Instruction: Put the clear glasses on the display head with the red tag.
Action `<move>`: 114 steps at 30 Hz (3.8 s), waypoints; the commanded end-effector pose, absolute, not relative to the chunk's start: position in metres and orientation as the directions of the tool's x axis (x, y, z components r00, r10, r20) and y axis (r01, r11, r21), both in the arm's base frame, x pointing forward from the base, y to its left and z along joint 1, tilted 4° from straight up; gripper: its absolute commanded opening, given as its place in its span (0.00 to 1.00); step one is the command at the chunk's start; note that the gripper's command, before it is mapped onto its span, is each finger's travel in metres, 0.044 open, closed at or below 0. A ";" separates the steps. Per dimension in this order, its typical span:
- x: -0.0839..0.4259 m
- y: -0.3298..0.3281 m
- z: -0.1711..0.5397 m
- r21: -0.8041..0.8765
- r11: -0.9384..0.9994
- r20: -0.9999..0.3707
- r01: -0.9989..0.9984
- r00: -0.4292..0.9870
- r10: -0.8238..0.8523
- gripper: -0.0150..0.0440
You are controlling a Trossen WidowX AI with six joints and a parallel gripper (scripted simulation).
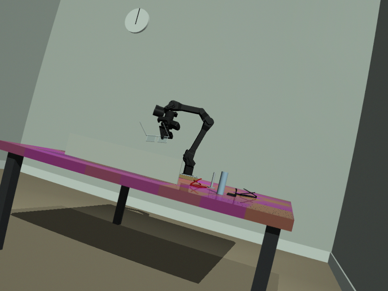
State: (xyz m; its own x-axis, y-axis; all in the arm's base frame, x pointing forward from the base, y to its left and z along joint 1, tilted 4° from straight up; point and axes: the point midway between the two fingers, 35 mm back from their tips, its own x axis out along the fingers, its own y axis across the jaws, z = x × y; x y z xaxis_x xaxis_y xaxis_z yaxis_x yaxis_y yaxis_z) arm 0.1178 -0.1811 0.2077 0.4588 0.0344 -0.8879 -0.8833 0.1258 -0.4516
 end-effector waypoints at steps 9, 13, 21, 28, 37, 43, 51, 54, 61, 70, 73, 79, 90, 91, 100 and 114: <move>0.100 -0.180 0.214 -0.505 0.026 -0.863 -0.863 0.504 -0.022 0.25; 0.100 -0.180 0.214 -0.505 0.026 -0.863 -0.863 0.504 -0.022 0.25; 0.100 -0.180 0.214 -0.505 0.026 -0.863 -0.863 0.504 -0.022 0.25; 0.100 -0.180 0.214 -0.505 0.026 -0.863 -0.863 0.504 -0.022 0.25; 0.100 -0.180 0.214 -0.505 0.026 -0.863 -0.863 0.504 -0.022 0.25; 0.103 -0.179 0.213 -0.499 0.032 -0.867 -0.866 0.499 -0.013 0.25; 0.121 -0.175 0.205 -0.448 0.075 -0.891 -0.891 0.452 0.048 0.25; 0.129 -0.173 0.201 -0.424 0.091 -0.900 -0.901 0.431 0.069 0.25; 0.146 -0.166 0.193 -0.363 0.122 -0.920 -0.924 0.377 0.111 0.25; 0.169 -0.154 0.183 -0.279 0.155 -0.942 -0.948 0.301 0.148 0.25; 0.177 -0.149 0.180 -0.250 0.164 -0.949 -0.954 0.275 0.155 0.25; 0.192 -0.138 0.173 -0.194 0.181 -0.961 -0.964 0.224 0.163 0.25; 0.218 -0.114 0.160 -0.099 0.210 -0.979 -0.973 0.133 0.155 0.25; 0.220 -0.112 0.159 -0.091 0.212 -0.980 -0.973 0.125 0.153 0.25; 0.239 -0.087 0.148 -0.030 0.236 -0.990 -0.971 0.061 0.124 0.25; 0.263 -0.043 0.132 0.025 0.276 -0.999 -0.961 -0.012 0.048 0.25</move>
